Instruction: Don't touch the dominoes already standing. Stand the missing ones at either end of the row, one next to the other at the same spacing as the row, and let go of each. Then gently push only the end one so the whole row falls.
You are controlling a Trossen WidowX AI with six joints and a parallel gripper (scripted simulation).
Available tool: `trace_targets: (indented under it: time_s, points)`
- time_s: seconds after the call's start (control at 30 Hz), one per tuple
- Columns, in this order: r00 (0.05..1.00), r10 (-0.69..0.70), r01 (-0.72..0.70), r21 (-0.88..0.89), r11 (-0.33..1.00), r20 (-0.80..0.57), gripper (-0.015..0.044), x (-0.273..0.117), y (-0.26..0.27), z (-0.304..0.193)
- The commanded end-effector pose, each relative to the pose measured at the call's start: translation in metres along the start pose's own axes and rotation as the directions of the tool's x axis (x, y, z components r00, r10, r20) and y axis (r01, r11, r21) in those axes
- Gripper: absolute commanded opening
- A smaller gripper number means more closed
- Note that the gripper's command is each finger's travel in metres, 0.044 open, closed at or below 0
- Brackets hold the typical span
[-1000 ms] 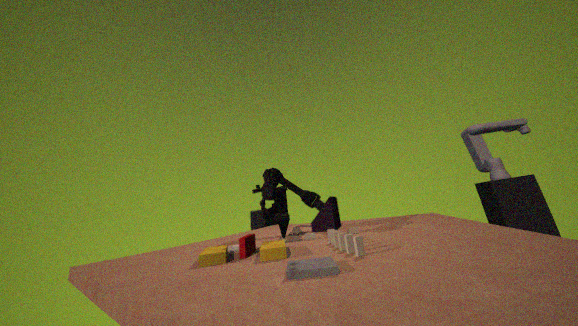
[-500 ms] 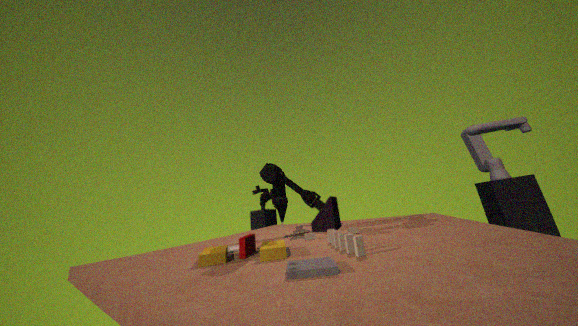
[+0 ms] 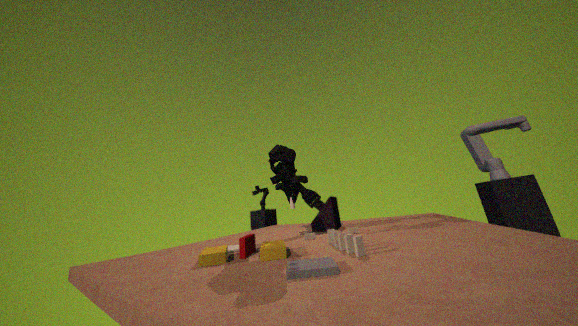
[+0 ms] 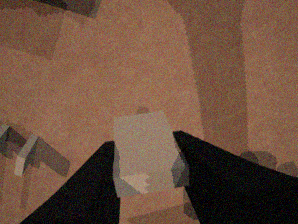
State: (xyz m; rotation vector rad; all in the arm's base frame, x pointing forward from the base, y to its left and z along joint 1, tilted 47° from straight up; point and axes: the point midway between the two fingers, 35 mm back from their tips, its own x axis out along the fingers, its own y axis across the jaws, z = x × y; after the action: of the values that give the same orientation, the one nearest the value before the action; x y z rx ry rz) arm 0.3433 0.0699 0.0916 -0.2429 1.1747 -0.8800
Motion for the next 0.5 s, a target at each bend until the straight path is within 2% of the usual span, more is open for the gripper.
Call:
trace_targets:
  time_s: [0.0,0.1,0.17,0.47]
  points:
    - [1.0,0.006,-0.006,-0.454,0.891,-0.001,0.0107,-0.002,0.049,-0.039]
    - [1.0,0.001,0.001,-0.753,0.658,0.002,0.0107,-0.001,0.082,-0.073]
    - [1.0,-0.003,0.005,-0.854,0.521,0.004,0.0107,0.001,0.095,-0.09]
    - [1.0,-0.004,0.006,-0.87,0.492,0.005,0.0107,0.002,0.098,-0.093]
